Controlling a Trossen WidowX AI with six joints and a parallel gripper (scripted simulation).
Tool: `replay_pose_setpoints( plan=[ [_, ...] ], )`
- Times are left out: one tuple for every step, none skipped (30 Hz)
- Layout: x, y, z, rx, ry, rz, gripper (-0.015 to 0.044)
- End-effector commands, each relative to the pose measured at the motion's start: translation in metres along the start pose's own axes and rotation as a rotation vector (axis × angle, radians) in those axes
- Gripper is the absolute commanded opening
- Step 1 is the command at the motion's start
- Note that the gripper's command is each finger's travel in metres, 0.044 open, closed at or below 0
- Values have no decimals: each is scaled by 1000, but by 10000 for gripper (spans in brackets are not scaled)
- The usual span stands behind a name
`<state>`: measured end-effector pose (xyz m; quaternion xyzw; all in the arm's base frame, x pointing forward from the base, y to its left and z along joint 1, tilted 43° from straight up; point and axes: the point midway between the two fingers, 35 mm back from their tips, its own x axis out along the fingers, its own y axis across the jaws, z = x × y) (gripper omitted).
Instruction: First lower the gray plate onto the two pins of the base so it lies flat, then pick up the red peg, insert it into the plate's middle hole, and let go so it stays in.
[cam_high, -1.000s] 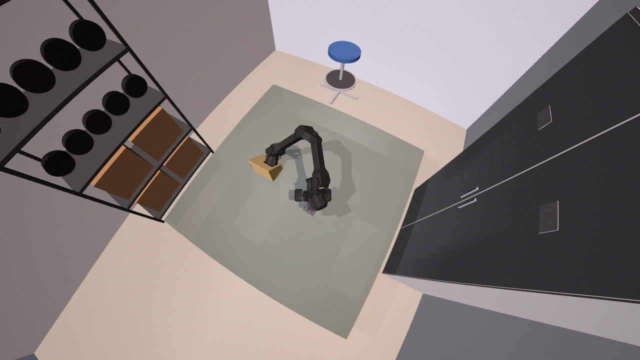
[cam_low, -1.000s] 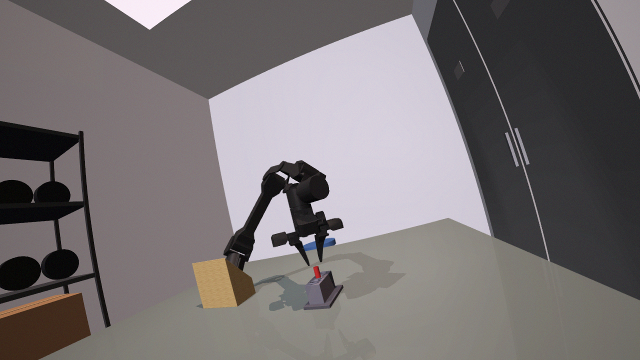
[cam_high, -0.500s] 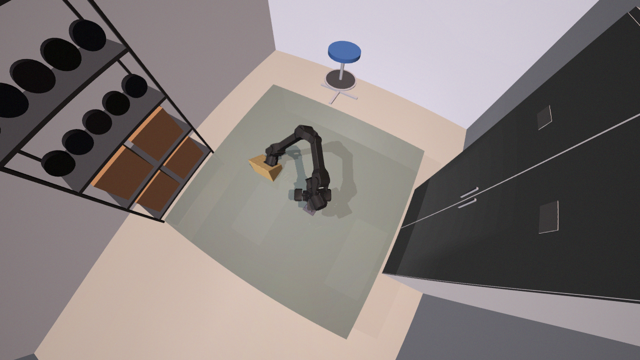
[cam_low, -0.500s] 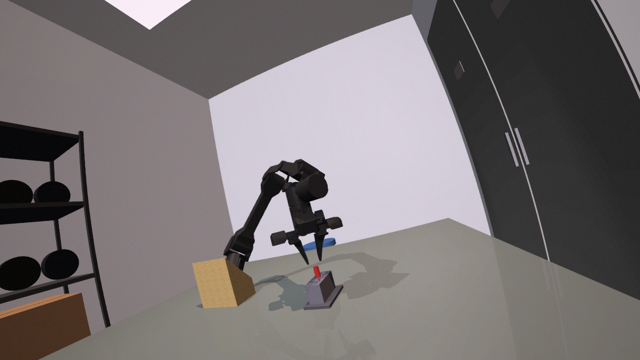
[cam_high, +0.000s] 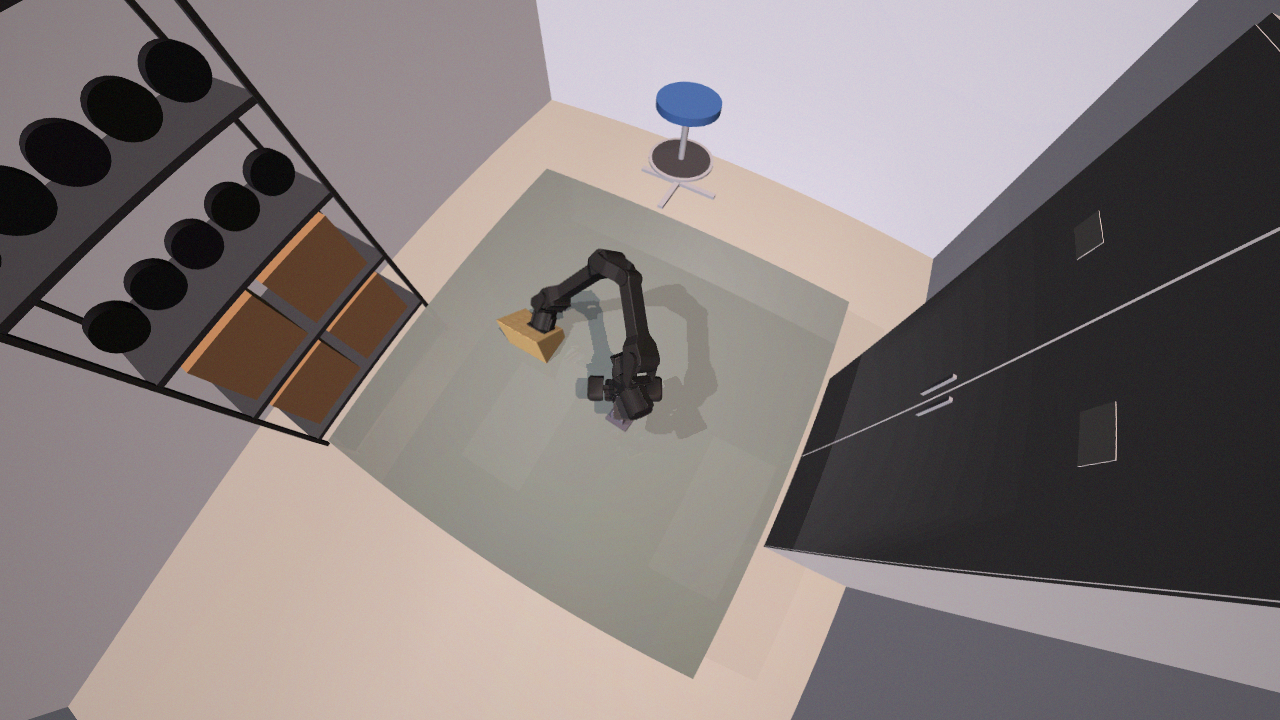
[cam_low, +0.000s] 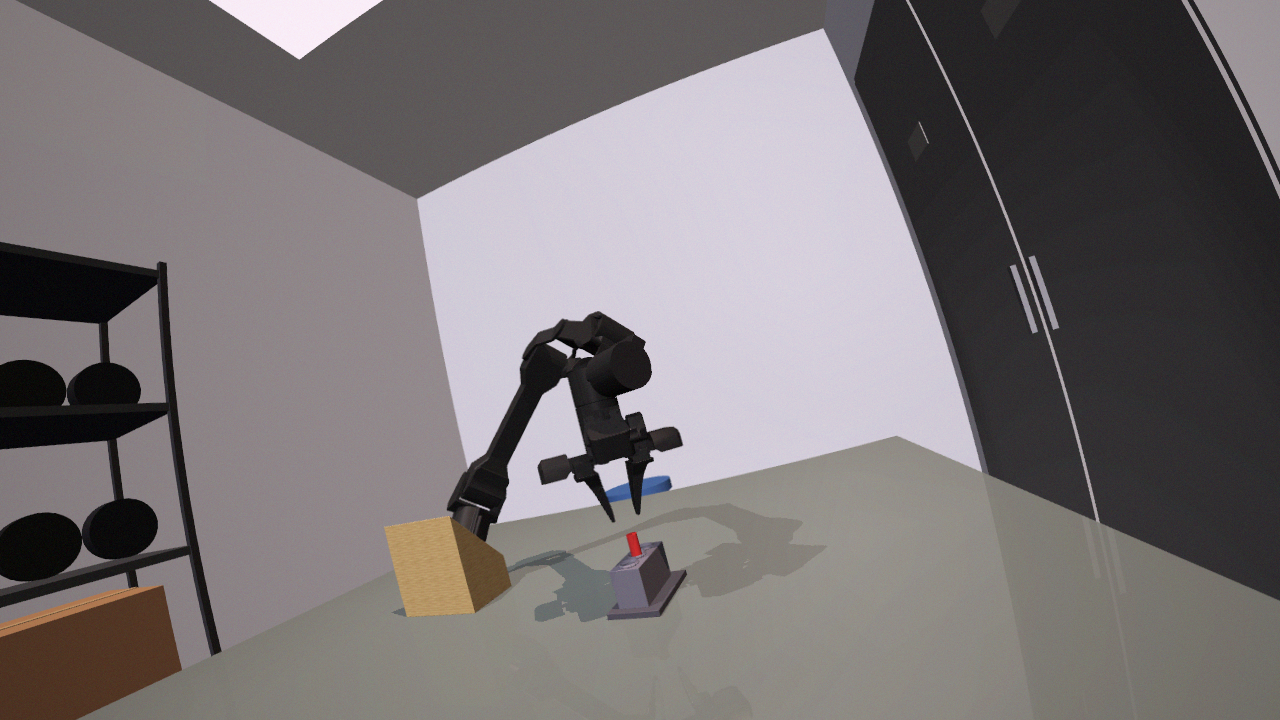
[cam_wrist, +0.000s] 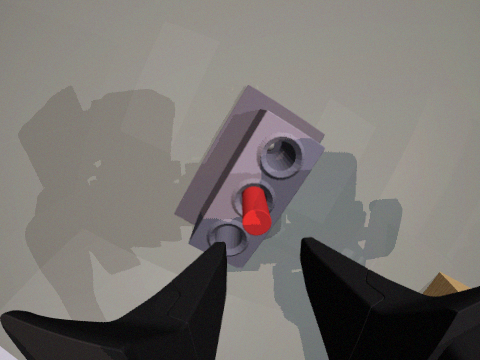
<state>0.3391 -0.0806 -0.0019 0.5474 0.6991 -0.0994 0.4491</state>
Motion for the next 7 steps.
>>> replay_pose_setpoints(
  plan=[
    [-4, 0, 0, -8, -4, -2, 150],
    [-4, 0, 0, -8, -4, -2, 150],
    [-5, 0, 0, -8, -4, -2, 150],
    [-6, 0, 0, -8, -4, -2, 150],
    [-6, 0, 0, -8, -4, -2, 150],
    [-7, 0, 0, -8, -4, -2, 150],
    [-8, 0, -1, -8, -4, -2, 150]
  ],
)
